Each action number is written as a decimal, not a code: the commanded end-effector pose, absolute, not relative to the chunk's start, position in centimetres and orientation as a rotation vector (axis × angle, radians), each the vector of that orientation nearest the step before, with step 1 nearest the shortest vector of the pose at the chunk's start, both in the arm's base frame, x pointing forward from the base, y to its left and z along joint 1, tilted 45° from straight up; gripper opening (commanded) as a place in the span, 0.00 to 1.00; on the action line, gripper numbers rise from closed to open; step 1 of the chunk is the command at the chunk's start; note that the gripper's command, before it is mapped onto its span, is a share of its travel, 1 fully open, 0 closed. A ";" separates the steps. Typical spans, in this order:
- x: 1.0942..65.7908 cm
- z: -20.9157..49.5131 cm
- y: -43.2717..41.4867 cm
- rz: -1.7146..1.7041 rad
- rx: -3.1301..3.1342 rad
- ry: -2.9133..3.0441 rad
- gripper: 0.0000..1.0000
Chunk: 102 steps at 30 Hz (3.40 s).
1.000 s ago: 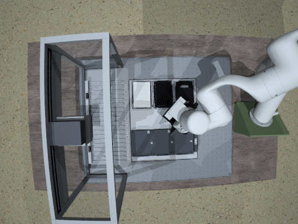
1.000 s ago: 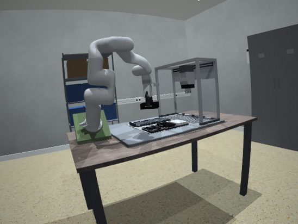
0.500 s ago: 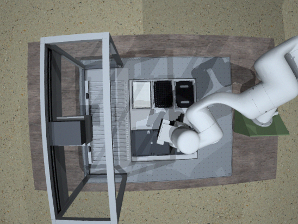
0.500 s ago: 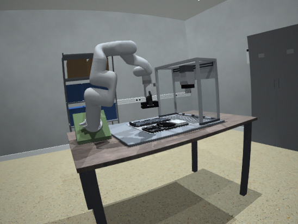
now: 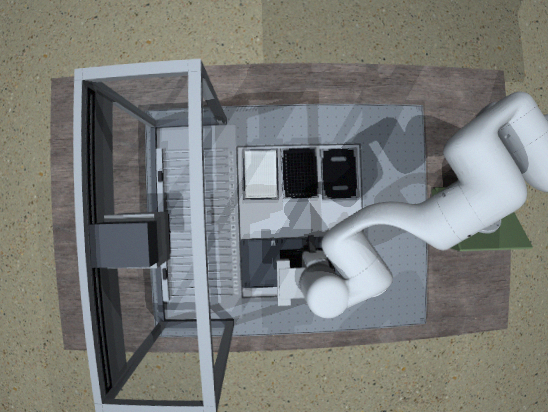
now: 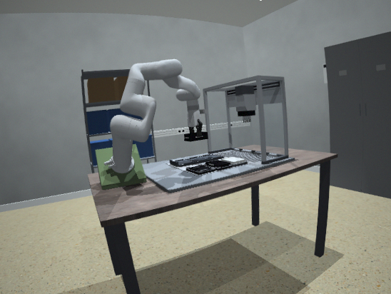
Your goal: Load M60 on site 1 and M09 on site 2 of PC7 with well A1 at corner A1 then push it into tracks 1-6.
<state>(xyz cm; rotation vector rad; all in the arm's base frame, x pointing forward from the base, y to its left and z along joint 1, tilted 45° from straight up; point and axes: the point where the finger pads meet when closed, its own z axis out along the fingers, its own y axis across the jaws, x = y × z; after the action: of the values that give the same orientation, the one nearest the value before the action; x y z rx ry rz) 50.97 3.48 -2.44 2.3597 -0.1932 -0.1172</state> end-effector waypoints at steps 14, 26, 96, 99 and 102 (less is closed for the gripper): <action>52.1 -3.2 4.5 -0.252 2.374 0.129 0.00; 52.1 -3.2 4.5 -0.409 2.343 0.527 0.00; 51.7 -5.0 2.7 -0.819 1.945 1.632 0.00; 51.6 -5.3 2.4 -0.819 1.945 1.632 0.00; 51.6 -5.7 2.1 -0.819 1.945 1.632 0.00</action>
<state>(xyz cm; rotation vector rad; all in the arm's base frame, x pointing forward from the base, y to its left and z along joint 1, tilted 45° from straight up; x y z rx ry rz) 51.47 2.18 -5.40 1.9460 1.6289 -0.8275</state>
